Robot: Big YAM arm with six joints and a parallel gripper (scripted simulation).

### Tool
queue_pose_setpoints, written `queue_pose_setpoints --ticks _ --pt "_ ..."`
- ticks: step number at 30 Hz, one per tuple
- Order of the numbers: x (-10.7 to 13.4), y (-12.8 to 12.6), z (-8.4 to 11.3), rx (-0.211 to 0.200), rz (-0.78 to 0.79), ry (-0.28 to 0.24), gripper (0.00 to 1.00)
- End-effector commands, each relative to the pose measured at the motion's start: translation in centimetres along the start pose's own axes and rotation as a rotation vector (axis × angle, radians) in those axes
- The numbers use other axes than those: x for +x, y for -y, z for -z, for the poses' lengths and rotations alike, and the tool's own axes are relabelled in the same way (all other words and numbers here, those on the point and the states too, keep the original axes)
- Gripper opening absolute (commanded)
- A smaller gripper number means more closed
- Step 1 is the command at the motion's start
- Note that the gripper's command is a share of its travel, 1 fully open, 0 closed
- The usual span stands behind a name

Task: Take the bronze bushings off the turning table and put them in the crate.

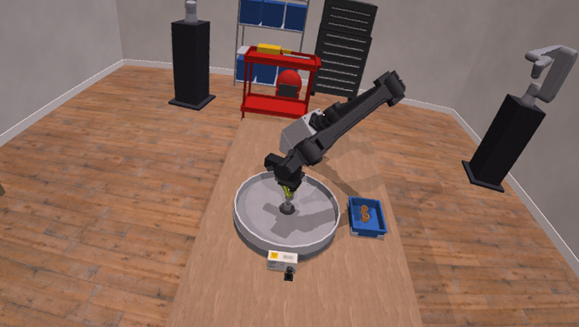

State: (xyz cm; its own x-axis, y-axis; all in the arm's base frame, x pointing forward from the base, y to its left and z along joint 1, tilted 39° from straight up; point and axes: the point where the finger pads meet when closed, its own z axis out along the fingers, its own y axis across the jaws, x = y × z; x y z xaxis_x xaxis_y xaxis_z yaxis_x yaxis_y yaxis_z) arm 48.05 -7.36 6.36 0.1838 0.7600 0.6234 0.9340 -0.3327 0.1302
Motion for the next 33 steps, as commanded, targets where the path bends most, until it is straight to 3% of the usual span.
queue_pose_setpoints --ticks 1,6,8,13,18,19,33 --pt "-0.3 -1.4 2.1 -0.054 0.013 0.011 0.00" --pt "-0.4 -1.4 2.0 -0.054 0.011 0.011 0.00" --pt "-0.1 -0.2 -0.8 -0.003 -0.002 0.005 0.00" --pt "-0.1 -0.2 -2.6 -0.002 0.000 0.004 0.00" --pt "-0.5 -1.1 -1.7 -0.028 -0.005 0.007 0.00" --pt "-0.3 -1.6 -0.1 -0.058 -0.002 0.009 0.00" --pt "-0.3 -1.5 -0.1 -0.057 0.003 0.009 0.00"
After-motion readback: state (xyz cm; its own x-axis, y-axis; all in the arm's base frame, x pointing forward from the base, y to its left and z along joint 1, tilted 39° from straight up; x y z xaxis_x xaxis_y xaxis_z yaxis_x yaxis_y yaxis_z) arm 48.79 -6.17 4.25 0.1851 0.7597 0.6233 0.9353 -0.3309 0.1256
